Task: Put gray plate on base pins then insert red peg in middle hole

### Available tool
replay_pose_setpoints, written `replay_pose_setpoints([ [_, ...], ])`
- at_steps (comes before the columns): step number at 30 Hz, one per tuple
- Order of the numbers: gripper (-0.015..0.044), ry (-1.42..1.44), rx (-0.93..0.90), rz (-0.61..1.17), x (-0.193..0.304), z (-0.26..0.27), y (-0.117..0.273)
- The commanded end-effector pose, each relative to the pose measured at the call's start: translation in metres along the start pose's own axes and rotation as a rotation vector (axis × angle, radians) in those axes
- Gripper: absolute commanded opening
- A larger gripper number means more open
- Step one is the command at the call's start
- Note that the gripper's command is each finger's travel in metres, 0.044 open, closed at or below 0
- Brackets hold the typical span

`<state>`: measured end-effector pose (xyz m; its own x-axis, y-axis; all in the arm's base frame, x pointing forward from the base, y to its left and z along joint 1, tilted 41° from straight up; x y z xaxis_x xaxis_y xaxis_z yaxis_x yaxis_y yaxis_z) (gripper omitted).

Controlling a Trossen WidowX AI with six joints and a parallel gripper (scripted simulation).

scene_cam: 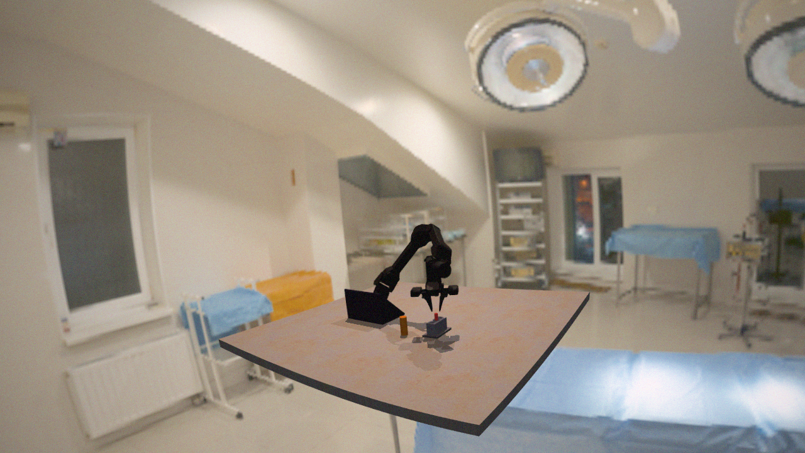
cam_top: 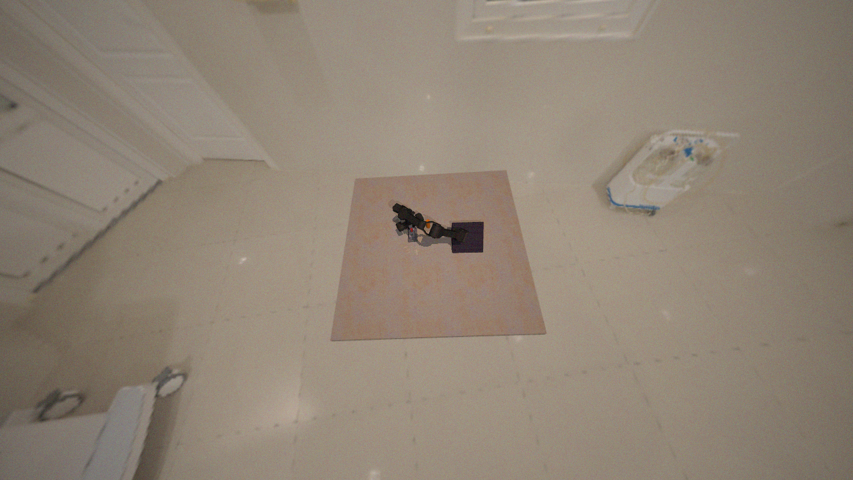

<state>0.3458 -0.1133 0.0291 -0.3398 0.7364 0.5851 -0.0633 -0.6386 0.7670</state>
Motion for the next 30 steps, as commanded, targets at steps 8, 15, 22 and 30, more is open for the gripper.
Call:
replay_pose_setpoints([
  [8, 0.015, -0.001, 0.0, 0.001, 0.0, 0.0, 0.001],
  [15, 0.015, -0.007, -0.001, 0.004, 0.0, -0.001, 0.006],
  [22, 0.015, -0.007, -0.001, 0.004, 0.0, -0.002, 0.01],
  [30, 0.015, -0.007, -0.001, 0.004, 0.001, -0.003, 0.015],
])
Point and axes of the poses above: the point midway between the two fingers, 35 mm back from their tips, its own y axis back along the fingers, its own z axis across the jaws, x = y × z, the point moved 4 cm from there along y, back along the fingers, and after that the axes turned 6 degrees about -y, right-handed, at the moved point
